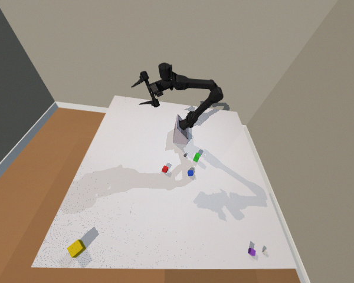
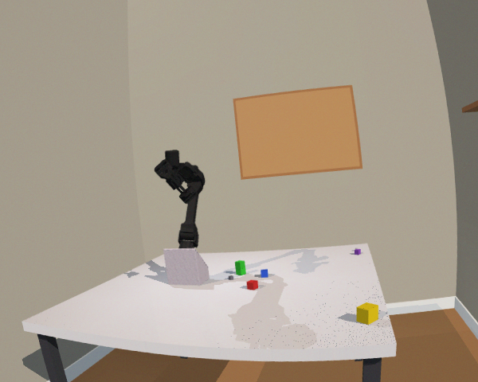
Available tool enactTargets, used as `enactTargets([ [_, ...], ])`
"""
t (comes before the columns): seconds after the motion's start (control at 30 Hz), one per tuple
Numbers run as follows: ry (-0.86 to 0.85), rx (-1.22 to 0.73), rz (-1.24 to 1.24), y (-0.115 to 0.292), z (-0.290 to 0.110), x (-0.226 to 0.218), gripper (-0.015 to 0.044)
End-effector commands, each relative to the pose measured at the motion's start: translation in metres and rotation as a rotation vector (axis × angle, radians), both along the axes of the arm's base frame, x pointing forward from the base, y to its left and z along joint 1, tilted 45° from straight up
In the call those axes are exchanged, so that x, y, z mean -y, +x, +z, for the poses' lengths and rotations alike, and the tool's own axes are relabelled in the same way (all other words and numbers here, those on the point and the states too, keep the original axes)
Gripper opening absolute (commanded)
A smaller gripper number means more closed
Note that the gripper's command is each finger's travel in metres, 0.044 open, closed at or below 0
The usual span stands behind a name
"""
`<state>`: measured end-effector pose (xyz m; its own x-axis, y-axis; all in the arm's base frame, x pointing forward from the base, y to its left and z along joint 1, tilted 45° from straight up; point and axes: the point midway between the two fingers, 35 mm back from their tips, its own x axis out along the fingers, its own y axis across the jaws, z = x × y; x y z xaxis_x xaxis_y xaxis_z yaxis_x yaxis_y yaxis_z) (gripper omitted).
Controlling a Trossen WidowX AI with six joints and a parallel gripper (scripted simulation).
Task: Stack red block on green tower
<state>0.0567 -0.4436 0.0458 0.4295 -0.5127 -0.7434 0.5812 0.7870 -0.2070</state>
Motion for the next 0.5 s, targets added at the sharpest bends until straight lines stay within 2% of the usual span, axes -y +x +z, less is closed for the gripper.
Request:
enactTargets([
  [0.0, 0.121, 0.035, 0.067, 0.043, -0.020, -0.015, 0.0440],
  [0.47, 0.608, 0.067, 0.237, 0.176, -0.067, -0.114, 0.0440],
])
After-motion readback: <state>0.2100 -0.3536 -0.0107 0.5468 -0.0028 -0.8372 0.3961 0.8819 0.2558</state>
